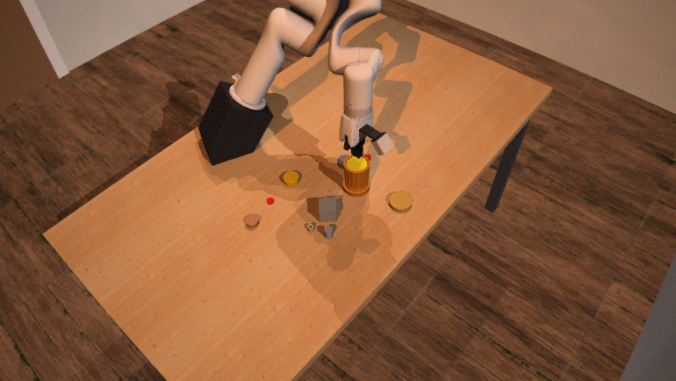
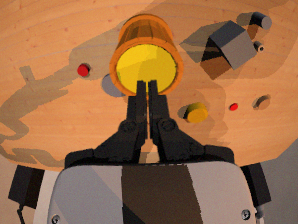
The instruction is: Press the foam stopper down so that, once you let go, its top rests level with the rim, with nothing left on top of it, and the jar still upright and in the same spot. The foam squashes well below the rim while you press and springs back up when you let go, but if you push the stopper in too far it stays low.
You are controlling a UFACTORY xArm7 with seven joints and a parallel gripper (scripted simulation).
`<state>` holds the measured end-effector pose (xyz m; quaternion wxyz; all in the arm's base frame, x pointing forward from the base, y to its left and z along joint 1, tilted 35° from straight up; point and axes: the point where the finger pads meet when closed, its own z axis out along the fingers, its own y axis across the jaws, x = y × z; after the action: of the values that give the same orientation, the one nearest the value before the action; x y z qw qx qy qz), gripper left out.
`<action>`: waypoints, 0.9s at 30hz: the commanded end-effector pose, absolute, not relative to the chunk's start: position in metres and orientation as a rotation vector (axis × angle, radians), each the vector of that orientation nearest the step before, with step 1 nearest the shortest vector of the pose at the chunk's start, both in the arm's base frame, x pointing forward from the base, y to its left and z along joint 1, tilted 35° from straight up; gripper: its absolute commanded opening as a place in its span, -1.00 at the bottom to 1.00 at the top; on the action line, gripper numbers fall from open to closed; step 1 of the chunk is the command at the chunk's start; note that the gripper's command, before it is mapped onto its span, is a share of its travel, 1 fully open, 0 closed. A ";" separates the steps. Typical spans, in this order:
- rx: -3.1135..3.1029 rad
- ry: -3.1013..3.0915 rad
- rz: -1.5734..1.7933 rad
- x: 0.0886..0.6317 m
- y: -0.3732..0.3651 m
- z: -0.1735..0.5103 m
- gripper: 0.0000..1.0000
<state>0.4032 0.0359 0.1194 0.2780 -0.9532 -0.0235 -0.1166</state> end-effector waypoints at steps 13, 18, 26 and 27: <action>-2.559 -0.061 -0.318 0.401 0.028 0.130 -1.00; -2.559 -0.061 -0.318 0.401 0.028 0.130 -1.00; -2.559 -0.061 -0.318 0.401 0.028 0.130 -1.00; -2.559 -0.061 -0.318 0.401 0.028 0.130 -1.00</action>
<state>0.4004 0.0295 0.1294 0.2779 -0.9532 -0.0234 -0.1168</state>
